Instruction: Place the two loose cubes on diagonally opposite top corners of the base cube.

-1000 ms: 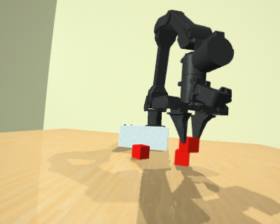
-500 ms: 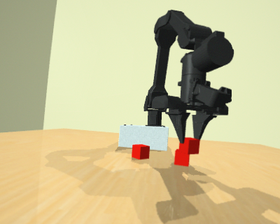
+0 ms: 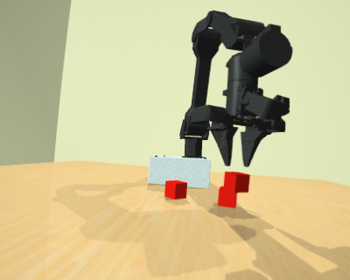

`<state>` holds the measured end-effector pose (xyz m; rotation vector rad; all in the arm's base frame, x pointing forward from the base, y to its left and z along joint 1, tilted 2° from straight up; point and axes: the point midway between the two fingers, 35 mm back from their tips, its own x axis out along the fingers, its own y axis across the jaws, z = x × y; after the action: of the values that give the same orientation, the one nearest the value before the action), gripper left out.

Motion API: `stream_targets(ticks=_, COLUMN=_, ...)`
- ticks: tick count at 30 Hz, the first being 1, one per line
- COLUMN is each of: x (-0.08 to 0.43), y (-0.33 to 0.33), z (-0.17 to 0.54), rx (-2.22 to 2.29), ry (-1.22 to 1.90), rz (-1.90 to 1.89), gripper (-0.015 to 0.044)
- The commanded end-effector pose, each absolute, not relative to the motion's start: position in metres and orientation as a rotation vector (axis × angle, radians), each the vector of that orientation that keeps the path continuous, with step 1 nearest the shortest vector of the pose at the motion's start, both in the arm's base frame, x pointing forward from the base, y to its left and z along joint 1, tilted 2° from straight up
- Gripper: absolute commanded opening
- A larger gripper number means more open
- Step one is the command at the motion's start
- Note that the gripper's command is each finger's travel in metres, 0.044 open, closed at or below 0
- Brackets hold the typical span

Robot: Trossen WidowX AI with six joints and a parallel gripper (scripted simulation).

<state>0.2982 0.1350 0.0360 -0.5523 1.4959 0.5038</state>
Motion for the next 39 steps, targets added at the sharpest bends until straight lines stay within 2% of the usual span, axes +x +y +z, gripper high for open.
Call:
stream_targets(ticks=1, x=0.300, y=0.136, z=0.042, rx=-0.549, ry=1.490, rz=0.502, gripper=0.0205)
stream_targets(ticks=4, x=0.300, y=0.136, z=0.042, rx=-0.549, ry=1.490, rz=0.502, gripper=0.0205)
stream_targets(ticks=6, x=0.299, y=0.129, z=0.042, rx=-0.562, ry=1.491, rz=0.513, gripper=0.0258)
stream_targets(ticks=7, x=0.298, y=0.122, z=0.045, rx=-0.575, ry=1.488, rz=0.525, gripper=0.0265)
stream_targets(ticks=20, x=0.269, y=0.015, z=0.086, rx=-0.769, ry=1.439, rz=0.707, gripper=0.0265)
stream_targets(ticks=26, x=0.269, y=0.014, z=0.084, rx=-0.771, ry=1.438, rz=0.709, gripper=0.0265)
stream_targets(ticks=32, x=0.270, y=0.012, z=0.031, rx=-0.772, ry=1.439, rz=0.709, gripper=0.0265)
stream_targets(ticks=39, x=0.269, y=0.012, z=0.016, rx=-0.772, ry=1.439, rz=0.709, gripper=0.0265)
